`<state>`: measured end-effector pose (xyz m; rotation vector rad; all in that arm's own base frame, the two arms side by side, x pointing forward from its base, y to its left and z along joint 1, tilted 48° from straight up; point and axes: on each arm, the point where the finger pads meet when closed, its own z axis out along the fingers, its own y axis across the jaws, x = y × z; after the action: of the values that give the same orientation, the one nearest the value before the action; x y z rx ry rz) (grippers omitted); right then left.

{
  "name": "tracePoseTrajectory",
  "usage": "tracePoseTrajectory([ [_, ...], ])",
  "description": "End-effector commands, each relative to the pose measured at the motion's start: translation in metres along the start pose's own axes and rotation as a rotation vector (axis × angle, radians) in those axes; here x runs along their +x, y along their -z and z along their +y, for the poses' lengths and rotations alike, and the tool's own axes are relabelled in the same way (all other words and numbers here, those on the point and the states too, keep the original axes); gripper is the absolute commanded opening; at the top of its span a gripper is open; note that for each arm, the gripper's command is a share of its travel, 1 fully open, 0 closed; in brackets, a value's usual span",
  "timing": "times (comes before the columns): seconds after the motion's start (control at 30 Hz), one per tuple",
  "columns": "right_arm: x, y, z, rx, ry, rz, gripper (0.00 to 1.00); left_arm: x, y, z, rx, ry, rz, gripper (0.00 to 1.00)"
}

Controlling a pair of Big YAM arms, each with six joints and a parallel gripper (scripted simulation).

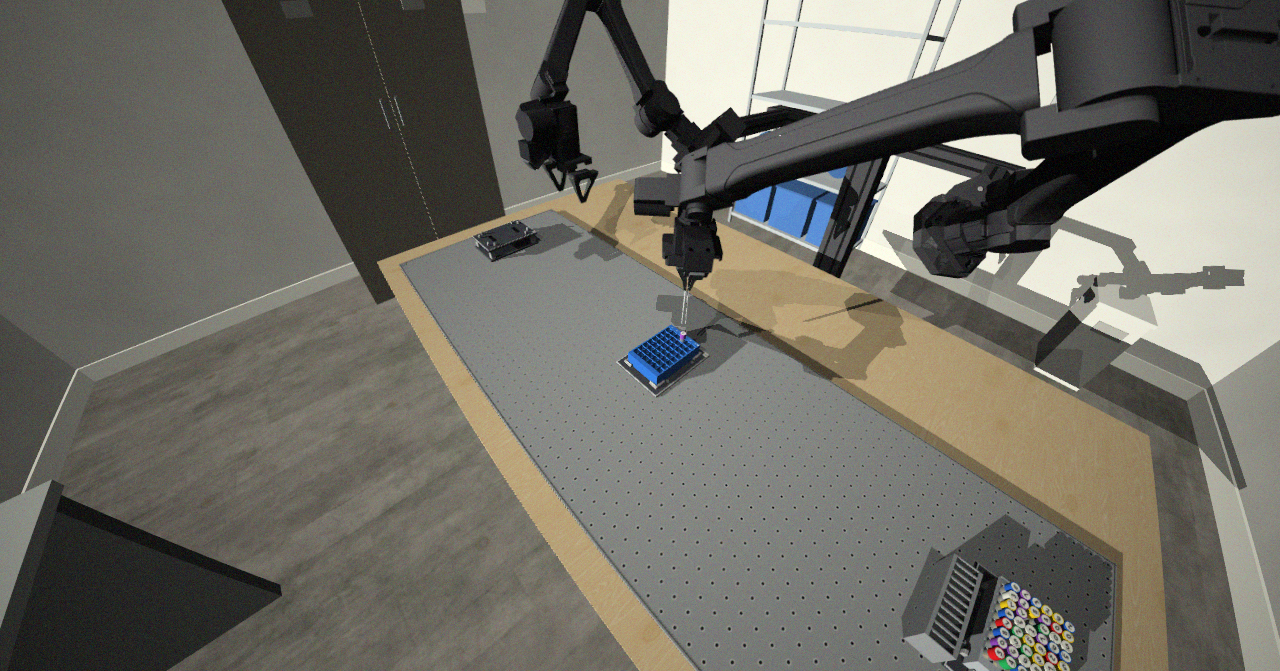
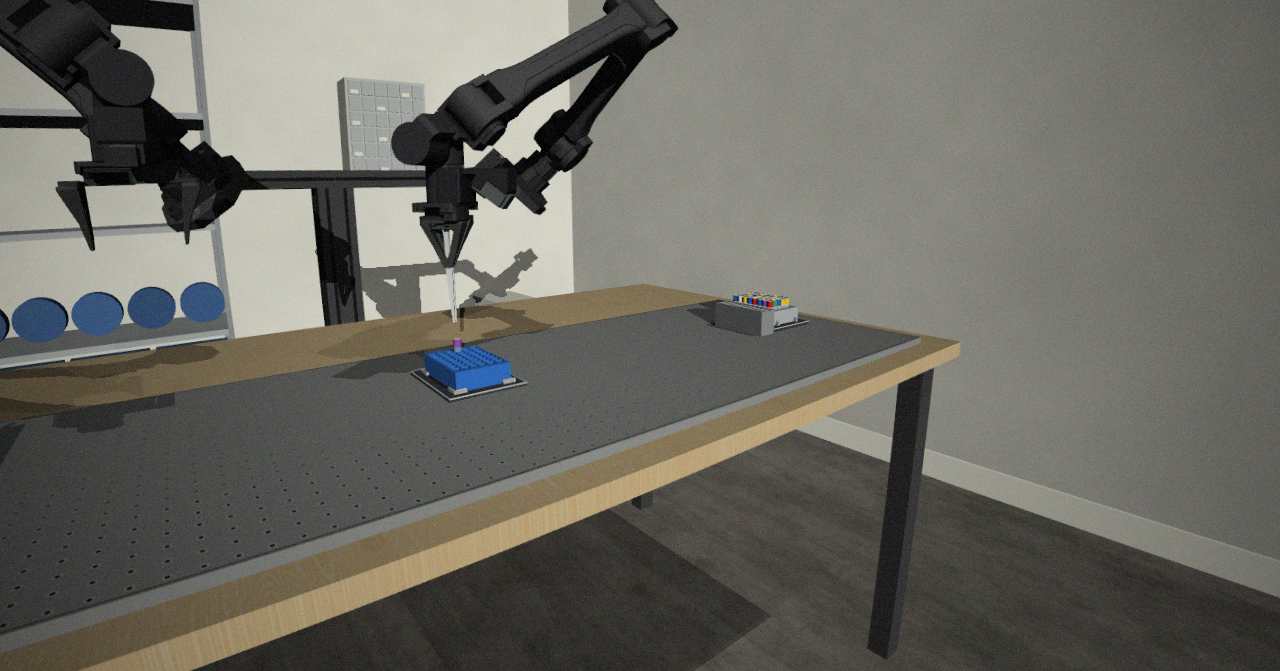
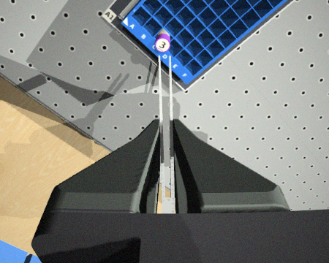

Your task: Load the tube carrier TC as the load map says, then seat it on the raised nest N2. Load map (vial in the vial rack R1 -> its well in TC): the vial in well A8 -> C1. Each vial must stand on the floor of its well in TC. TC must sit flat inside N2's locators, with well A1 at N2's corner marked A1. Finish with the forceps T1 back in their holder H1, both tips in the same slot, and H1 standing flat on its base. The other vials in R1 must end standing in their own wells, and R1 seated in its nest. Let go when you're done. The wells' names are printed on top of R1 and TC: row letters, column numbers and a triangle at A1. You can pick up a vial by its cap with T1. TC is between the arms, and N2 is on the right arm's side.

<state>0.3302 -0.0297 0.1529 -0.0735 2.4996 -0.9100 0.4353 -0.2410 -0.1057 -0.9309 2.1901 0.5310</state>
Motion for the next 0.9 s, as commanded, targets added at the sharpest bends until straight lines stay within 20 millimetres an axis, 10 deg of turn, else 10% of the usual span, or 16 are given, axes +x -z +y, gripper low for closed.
tracePoseTrajectory([
  [0.0,-0.0078,0.0041,-0.0027,-0.001,-0.017,-0.012,1.00,-0.0048,0.0059,-0.0011,0.012,0.017,0.002,0.07],
  [0.87,-0.0078,0.0041,-0.0027,-0.001,-0.017,-0.012,1.00,-0.0084,-0.0033,-0.0013,0.006,0.019,0.003,0.07],
])
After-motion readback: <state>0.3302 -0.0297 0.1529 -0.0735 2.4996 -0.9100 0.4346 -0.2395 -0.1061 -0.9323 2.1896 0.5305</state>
